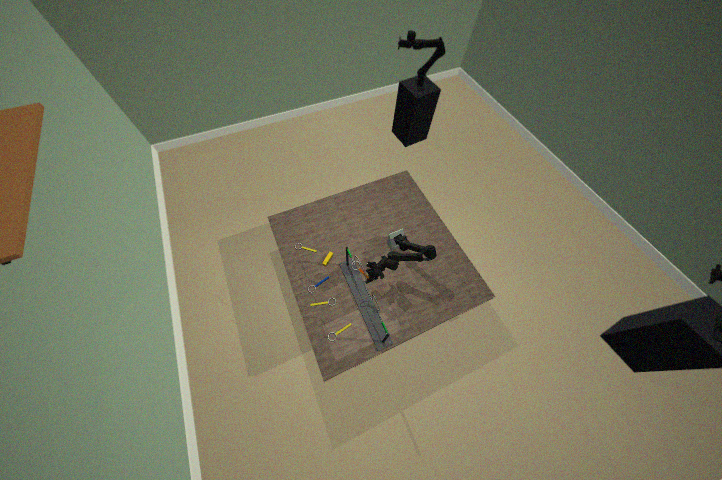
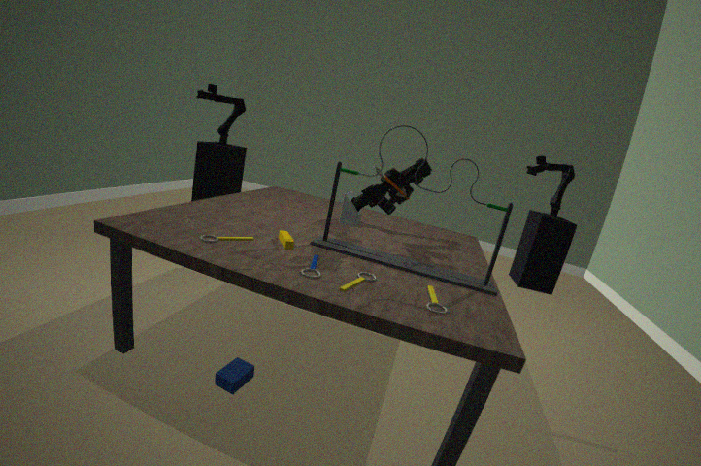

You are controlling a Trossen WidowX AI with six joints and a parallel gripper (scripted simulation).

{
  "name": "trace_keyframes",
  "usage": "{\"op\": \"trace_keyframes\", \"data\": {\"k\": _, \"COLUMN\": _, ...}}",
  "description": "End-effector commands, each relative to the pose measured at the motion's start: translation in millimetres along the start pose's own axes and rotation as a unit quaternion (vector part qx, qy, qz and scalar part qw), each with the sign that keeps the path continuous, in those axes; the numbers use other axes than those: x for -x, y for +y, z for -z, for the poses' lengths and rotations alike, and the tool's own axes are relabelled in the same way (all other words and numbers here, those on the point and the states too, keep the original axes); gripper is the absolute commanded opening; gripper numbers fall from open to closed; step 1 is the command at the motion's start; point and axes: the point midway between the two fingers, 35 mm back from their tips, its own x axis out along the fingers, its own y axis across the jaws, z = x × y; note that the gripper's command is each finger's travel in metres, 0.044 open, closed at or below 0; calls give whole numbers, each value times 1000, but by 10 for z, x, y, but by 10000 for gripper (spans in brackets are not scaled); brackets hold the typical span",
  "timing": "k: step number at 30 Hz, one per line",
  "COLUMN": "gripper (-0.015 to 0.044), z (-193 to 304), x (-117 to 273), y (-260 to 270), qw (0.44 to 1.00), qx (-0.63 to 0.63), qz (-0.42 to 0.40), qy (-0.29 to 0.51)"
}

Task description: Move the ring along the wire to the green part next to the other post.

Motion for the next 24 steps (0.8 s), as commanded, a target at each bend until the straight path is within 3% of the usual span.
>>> {"op": "trace_keyframes", "data": {"k": 1, "gripper": -150, "z": -8, "x": 17, "y": -159, "qw": 999, "qx": 38, "qz": 22, "qy": 4}}
{"op": "trace_keyframes", "data": {"k": 24, "gripper": -150, "z": -286, "x": 247, "y": -926, "qw": 949, "qx": 284, "qz": 131, "qy": 37}}
